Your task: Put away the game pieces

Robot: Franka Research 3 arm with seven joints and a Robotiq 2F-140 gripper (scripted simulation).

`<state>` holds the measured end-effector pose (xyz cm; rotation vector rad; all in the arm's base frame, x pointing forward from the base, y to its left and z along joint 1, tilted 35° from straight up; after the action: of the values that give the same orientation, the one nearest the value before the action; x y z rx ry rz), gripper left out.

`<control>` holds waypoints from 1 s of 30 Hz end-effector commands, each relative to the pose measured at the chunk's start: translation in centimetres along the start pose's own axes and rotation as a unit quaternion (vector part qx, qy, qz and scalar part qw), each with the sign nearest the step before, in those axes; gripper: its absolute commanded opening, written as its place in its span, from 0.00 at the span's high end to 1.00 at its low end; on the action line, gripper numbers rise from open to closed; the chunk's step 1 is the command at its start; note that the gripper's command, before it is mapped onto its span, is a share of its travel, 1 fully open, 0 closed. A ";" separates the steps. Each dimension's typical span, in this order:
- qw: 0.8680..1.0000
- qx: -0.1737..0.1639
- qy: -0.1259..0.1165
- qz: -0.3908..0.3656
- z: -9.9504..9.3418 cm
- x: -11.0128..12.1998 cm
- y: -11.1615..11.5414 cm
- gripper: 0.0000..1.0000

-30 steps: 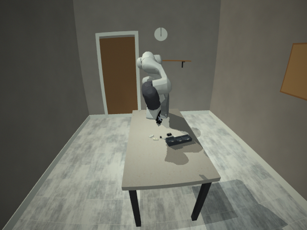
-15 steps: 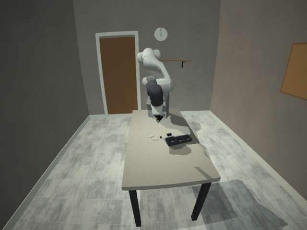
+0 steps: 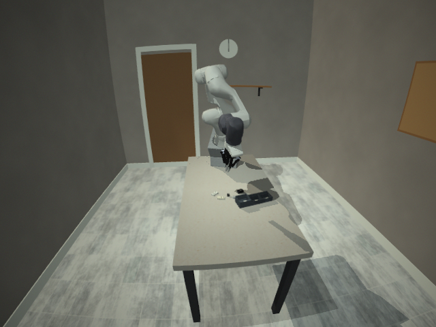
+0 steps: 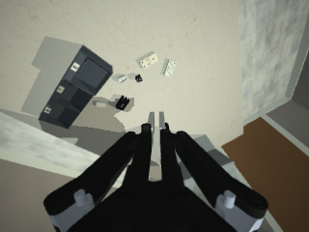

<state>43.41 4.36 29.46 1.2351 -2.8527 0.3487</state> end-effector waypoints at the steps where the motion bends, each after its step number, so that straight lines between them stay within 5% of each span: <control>1: 0.997 0.045 -0.029 -0.057 1.4 -0.7 0.9 0.95; 10: 0.984 0.100 -0.046 -0.140 5.2 0.6 5.0 0.95; 30: 0.929 0.213 -0.136 -0.270 5.4 1.1 5.2 0.95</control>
<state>38.30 5.21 22.60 2.0707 -2.6051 0.8052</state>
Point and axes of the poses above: the point where the finger pads meet when closed, its own z axis out along the fingers, its own x axis across the jaws, y = z × x, the point moved 2 cm from there along -z, back along the fingers, and after that the axes turned 13 degrees about z, right-handed, at the moved point
